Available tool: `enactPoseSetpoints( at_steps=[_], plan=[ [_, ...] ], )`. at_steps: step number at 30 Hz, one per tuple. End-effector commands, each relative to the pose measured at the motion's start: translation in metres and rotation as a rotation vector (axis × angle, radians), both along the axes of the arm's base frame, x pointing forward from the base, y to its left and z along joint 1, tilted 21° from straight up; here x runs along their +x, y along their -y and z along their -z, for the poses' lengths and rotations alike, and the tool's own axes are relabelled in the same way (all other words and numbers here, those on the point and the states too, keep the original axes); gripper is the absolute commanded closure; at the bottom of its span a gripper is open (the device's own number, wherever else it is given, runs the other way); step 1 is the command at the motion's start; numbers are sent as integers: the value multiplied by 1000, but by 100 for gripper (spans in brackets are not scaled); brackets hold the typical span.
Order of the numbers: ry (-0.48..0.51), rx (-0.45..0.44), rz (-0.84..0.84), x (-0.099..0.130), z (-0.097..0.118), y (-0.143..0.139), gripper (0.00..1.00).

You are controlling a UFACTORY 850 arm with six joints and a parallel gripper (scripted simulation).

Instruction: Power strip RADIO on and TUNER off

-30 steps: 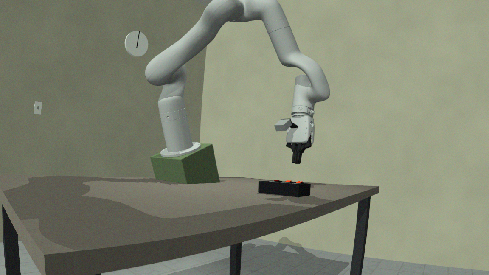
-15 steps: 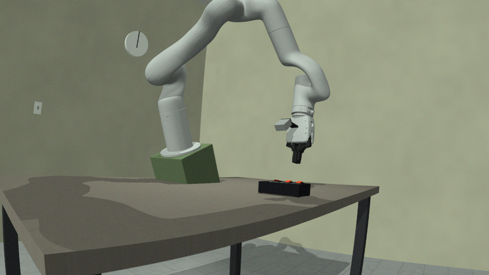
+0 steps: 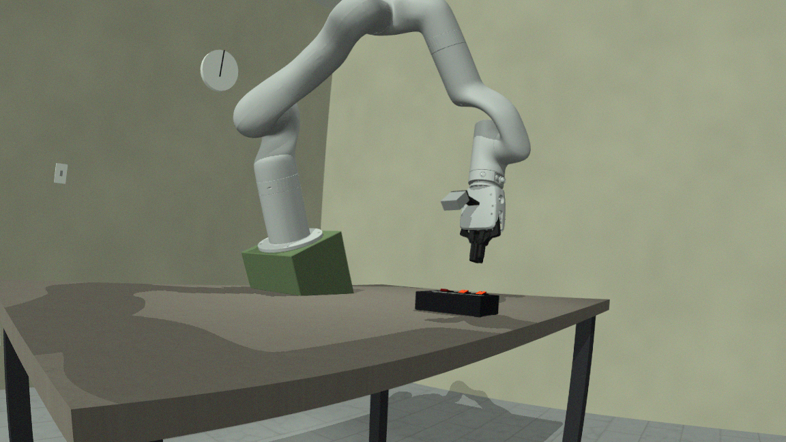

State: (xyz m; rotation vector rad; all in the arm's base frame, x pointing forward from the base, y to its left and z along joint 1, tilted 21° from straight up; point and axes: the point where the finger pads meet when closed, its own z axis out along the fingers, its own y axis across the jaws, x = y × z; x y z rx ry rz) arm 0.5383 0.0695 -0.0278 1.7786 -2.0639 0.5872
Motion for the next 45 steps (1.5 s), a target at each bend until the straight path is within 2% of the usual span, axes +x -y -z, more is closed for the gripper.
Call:
enactPoseSetpoints(
  at_steps=[1,26,27,45],
  plan=[
    [2,1,0,1,-1,-1,100],
    [2,1,0,1,-1,-1,100],
    [2,1,0,1,-1,-1,0],
    [2,1,0,1,-1,-1,0]
  ],
)
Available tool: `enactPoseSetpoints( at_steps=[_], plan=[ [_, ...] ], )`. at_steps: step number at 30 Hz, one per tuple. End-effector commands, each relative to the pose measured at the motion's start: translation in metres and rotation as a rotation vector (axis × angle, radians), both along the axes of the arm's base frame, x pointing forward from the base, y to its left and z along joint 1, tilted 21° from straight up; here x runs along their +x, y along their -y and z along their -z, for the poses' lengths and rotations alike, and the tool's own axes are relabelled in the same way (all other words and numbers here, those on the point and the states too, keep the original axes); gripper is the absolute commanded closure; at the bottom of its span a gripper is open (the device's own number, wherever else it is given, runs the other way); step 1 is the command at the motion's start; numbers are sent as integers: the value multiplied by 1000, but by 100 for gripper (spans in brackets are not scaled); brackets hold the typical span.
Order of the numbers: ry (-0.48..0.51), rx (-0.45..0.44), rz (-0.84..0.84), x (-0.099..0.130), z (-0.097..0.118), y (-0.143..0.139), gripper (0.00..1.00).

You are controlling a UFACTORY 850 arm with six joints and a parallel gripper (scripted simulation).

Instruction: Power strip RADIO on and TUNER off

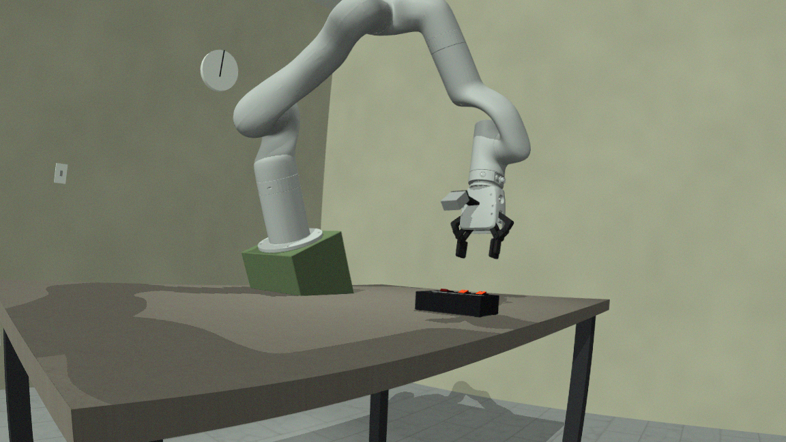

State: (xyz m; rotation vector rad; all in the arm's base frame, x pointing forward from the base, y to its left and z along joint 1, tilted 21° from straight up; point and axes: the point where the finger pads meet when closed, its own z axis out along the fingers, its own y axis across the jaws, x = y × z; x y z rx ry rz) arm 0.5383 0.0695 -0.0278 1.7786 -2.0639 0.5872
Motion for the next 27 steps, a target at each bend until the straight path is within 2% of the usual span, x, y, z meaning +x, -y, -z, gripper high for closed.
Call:
enactPoseSetpoints(
  at_steps=[1,8,10,12,14,15,16,17,18,21,27],
  plan=[
    [2,1,0,1,-1,-1,0],
    [1,-4,-1,1,-1,0,0],
    [-14,-75,-3,-2,2,10,0],
    [-14,-75,-3,-2,2,10,0],
    [-35,-219,-12,-5,4,28,0],
    [-35,-219,-12,-5,4,28,0],
    [-40,-288,-18,-5,4,36,0],
    [-40,-288,-18,-5,4,36,0],
    [-42,-337,-23,-5,3,41,0],
    [-43,-365,-26,-5,3,44,0],
    [-43,-365,-26,-5,3,44,0]
  ],
)
